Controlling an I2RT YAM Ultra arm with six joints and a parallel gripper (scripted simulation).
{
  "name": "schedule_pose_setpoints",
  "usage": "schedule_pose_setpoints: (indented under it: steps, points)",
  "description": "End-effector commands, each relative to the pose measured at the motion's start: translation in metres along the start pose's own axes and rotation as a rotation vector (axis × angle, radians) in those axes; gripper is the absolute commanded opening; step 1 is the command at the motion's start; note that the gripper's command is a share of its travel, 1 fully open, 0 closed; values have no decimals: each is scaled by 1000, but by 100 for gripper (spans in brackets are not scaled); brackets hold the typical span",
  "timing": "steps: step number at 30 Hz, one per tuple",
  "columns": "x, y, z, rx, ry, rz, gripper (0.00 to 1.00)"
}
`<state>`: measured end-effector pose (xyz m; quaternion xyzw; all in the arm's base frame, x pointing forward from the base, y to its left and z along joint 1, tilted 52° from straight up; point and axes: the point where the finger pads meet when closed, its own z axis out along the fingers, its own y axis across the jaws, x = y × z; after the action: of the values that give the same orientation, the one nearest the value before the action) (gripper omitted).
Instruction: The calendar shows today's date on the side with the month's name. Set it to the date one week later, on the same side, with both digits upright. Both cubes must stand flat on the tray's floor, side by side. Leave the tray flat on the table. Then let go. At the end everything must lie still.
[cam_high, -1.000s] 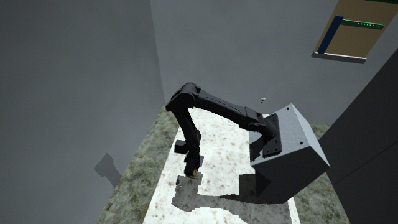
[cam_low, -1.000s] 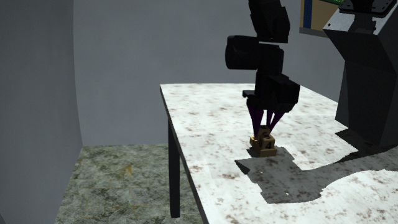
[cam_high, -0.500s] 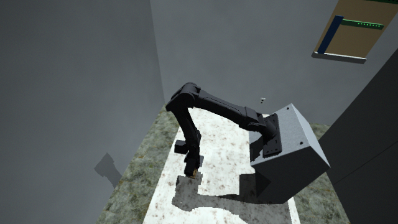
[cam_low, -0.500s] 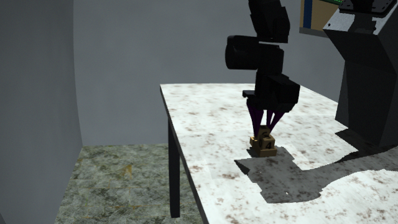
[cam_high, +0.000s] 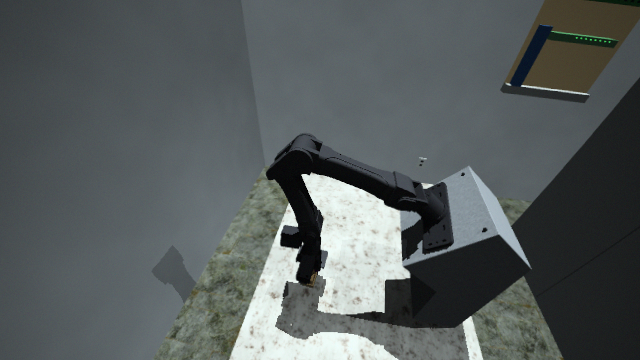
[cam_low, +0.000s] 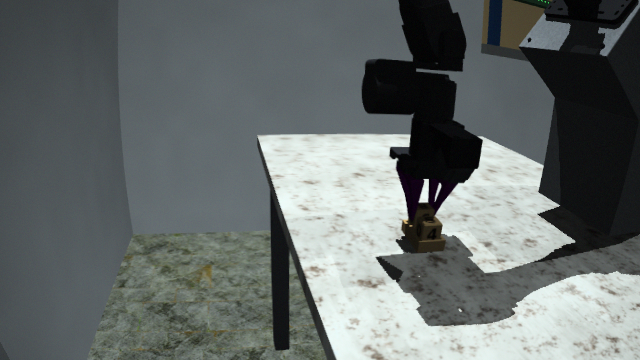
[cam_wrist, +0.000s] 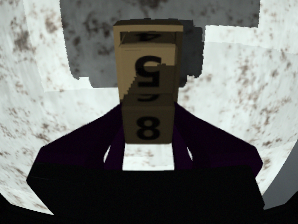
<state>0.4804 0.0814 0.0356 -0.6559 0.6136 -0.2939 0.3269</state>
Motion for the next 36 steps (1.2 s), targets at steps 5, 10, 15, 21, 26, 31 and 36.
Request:
schedule_pose_setpoints:
  steps: [5, 10, 15, 21, 26, 31, 36]
  points:
    - [-2, -3, 1, 7, -12, 0, 26]
    - [-2, -3, 3, 7, -12, 0, 26]
    - [-2, -3, 5, 7, -12, 0, 26]
    - [-2, -3, 6, 7, -12, 0, 26]
    - [-2, -3, 6, 7, -12, 0, 26]
    - [-2, -3, 6, 7, -12, 0, 26]
    - [-2, -3, 6, 7, -12, 0, 26]
